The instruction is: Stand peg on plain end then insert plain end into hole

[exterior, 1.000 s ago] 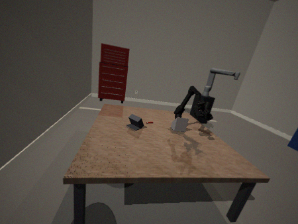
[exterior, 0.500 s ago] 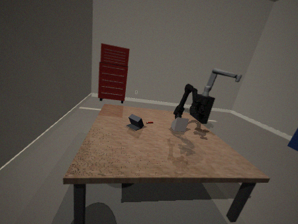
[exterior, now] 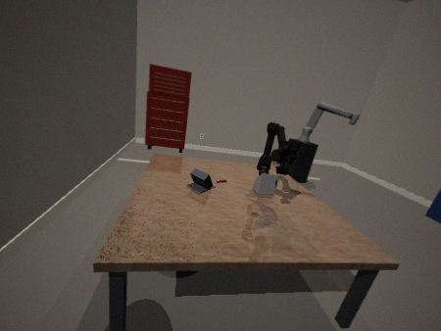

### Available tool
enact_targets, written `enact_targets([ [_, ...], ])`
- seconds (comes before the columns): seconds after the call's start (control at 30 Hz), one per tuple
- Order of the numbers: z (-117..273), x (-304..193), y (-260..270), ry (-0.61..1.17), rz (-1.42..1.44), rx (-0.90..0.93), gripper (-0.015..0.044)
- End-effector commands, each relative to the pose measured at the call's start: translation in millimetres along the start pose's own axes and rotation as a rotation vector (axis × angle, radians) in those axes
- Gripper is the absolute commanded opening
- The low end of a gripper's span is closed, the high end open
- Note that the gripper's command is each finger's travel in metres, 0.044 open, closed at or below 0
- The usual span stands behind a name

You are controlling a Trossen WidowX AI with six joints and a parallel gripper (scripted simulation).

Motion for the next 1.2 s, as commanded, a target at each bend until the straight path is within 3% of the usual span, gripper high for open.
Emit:
enact_targets([
  [0.0,-17.2,15.7,6.0,-0.055,0.102,-0.044,0.044],
  [0.7,-85.5,137.6,18.7,-0.274,0.604,-0.422,0.044],
  [1.17,-98.8,246.3,19.6,-0.282,0.892,-0.81,0.044],
])
Point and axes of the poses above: the point midway between the two fingers, 35 mm back from their tips, its own z axis back along the fingers, its own y axis across the jaws, x = y × z, the point moved 3 cm from there along z, back along the fingers, and after that the axes turned 11 degrees about -z, right-handed, at the moved point
